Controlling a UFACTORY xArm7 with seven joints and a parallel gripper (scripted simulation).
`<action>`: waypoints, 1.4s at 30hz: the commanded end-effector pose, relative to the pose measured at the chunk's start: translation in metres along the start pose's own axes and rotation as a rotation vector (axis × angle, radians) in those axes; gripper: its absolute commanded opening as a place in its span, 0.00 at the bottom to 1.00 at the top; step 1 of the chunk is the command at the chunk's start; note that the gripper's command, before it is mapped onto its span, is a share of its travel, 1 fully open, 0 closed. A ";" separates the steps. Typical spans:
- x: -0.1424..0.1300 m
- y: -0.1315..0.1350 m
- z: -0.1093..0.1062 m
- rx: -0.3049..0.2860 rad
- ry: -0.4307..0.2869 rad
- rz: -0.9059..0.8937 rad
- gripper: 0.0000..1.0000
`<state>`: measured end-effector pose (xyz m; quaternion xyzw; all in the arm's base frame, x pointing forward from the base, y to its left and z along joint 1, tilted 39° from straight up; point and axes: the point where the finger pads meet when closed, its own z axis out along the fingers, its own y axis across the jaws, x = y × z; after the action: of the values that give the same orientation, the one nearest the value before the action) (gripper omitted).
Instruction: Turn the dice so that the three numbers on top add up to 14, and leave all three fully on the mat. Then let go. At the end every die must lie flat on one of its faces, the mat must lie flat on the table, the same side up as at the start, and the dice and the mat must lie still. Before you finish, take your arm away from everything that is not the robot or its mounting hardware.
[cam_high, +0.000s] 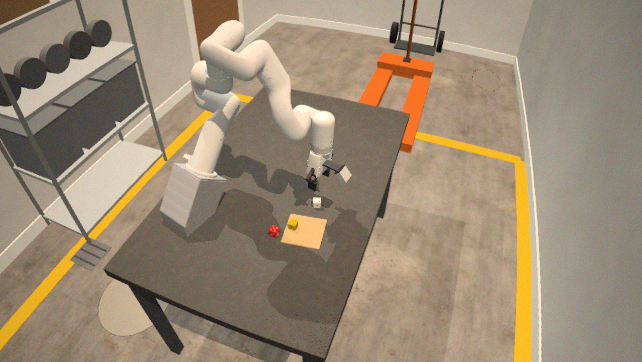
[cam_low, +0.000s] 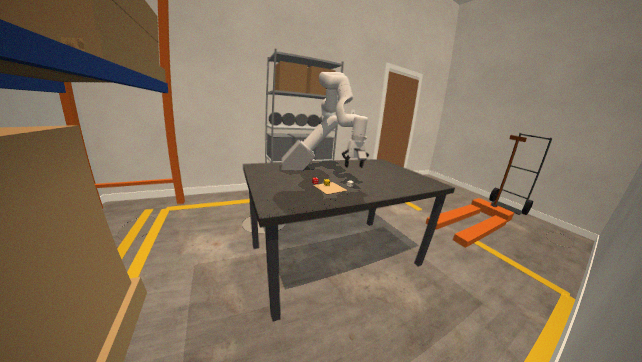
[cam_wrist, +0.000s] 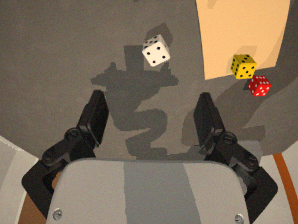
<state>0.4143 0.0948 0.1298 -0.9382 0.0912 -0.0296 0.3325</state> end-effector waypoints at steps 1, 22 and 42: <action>-0.001 0.000 0.001 -0.004 -0.007 0.174 1.00; -0.007 0.001 0.008 -0.015 -0.030 0.839 1.00; -0.008 0.002 0.014 -0.019 -0.024 1.540 1.00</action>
<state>0.4064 0.1040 0.1177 -0.6609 0.6700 0.2065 0.2677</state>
